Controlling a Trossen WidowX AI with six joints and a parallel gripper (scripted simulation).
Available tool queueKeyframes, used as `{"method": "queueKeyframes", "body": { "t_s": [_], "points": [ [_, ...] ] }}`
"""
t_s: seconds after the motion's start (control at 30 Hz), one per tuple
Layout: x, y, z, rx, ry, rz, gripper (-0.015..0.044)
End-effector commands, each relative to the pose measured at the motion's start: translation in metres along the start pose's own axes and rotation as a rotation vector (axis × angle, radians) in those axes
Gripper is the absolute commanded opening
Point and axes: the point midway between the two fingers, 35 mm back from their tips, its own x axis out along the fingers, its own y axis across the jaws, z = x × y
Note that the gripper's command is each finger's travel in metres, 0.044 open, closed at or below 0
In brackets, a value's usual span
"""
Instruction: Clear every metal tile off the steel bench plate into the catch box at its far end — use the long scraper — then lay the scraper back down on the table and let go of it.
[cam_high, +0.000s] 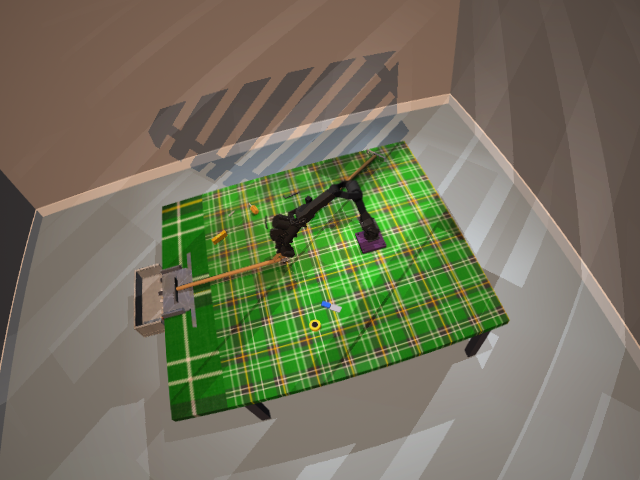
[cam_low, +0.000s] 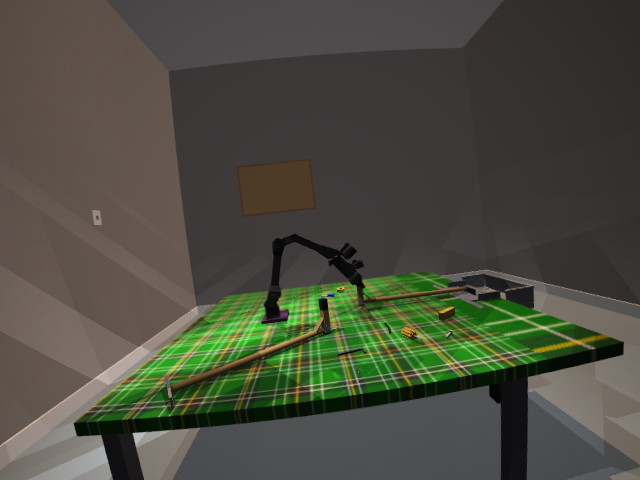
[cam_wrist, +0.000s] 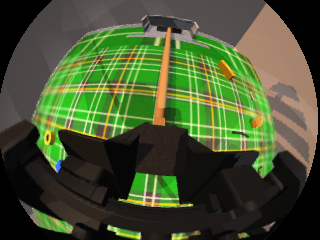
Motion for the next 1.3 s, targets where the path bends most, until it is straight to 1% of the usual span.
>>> {"method": "queueKeyframes", "body": {
  "t_s": [0.0, 1.27],
  "points": [
    [-0.008, -0.001, -0.002, 0.006, -0.014, -0.004, 0.0000],
    [-0.042, -0.001, -0.048, 0.007, -0.014, -0.005, 0.0000]
  ]
}}
